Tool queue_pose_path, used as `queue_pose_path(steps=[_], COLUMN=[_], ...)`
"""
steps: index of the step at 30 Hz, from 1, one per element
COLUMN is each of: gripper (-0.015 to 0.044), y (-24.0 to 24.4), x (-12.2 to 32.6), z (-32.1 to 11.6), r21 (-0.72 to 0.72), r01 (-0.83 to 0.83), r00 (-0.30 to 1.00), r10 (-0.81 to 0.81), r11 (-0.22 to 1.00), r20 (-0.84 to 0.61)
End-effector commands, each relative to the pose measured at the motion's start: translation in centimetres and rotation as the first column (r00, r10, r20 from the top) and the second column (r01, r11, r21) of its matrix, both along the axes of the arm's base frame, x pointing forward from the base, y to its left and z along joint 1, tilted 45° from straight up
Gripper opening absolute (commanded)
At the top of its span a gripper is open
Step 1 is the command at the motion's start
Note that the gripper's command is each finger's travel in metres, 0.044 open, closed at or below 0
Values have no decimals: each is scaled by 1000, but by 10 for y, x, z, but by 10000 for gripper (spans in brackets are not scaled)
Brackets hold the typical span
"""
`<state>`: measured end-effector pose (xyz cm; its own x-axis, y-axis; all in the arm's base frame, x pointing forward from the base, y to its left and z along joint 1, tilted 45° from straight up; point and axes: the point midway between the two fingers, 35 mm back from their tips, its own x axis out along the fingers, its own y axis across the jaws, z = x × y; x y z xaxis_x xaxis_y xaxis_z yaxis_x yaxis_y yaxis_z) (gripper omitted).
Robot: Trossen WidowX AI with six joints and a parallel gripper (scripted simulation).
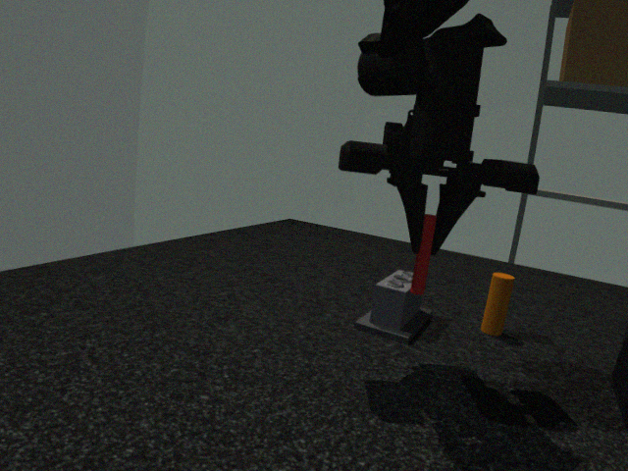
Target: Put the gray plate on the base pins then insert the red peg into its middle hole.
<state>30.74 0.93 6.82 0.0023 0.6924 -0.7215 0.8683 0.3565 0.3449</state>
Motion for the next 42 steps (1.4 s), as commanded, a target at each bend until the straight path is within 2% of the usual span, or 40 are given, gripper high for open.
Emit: queue_pose_path(steps=[1, 36, 42], gripper=[0, 0, 0], y=[-7, -74, -75], x=[8, 50, 50], z=[-5, -80, -82], r21=[-5, 1, 2], r01=[-4, -8, -8], r00=[1000, 1000, 1000], r10=[4, 8, 8], r11=[1000, 1000, 1000], r20=[9, 19, 19])
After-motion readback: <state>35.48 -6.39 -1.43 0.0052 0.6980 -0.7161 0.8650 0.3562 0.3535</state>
